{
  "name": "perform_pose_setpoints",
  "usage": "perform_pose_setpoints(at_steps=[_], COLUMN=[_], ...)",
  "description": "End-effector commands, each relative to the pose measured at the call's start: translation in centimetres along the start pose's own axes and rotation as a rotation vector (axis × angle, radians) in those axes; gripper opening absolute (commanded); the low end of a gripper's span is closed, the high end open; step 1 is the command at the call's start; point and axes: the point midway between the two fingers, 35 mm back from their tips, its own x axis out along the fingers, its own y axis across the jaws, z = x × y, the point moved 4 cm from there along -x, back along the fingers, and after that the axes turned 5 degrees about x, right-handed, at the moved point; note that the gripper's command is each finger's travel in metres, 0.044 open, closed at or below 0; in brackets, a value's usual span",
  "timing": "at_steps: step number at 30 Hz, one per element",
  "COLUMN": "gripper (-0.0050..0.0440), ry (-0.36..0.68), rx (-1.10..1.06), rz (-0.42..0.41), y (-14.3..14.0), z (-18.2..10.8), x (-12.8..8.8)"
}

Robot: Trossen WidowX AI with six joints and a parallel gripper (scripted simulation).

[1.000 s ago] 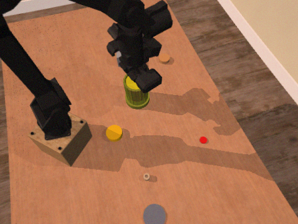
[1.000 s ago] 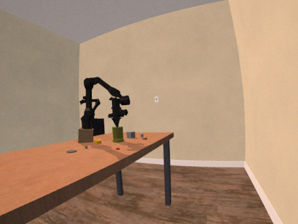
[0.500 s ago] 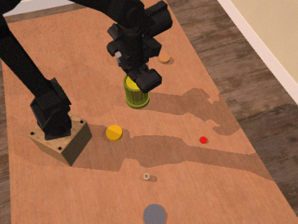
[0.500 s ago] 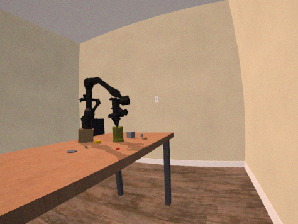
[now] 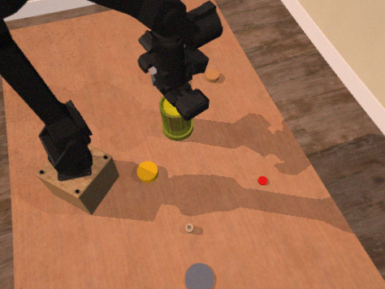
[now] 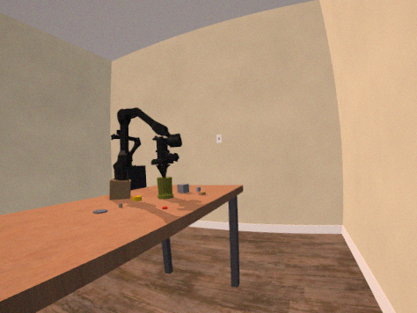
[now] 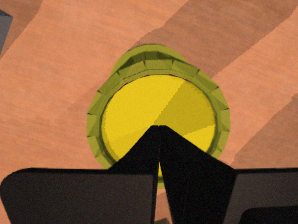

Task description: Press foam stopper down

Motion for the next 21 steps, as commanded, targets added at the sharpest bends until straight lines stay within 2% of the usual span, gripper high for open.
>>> perform_pose_setpoints(at_steps=[1,21], gripper=[0.0,0.0], ry=[-0.005,-0.005], rx=[0.006,0.006], rz=[-0.002,-0.002], y=[0.0,0.0], z=[-0.06,-0.08], x=[-0.11,0.02])
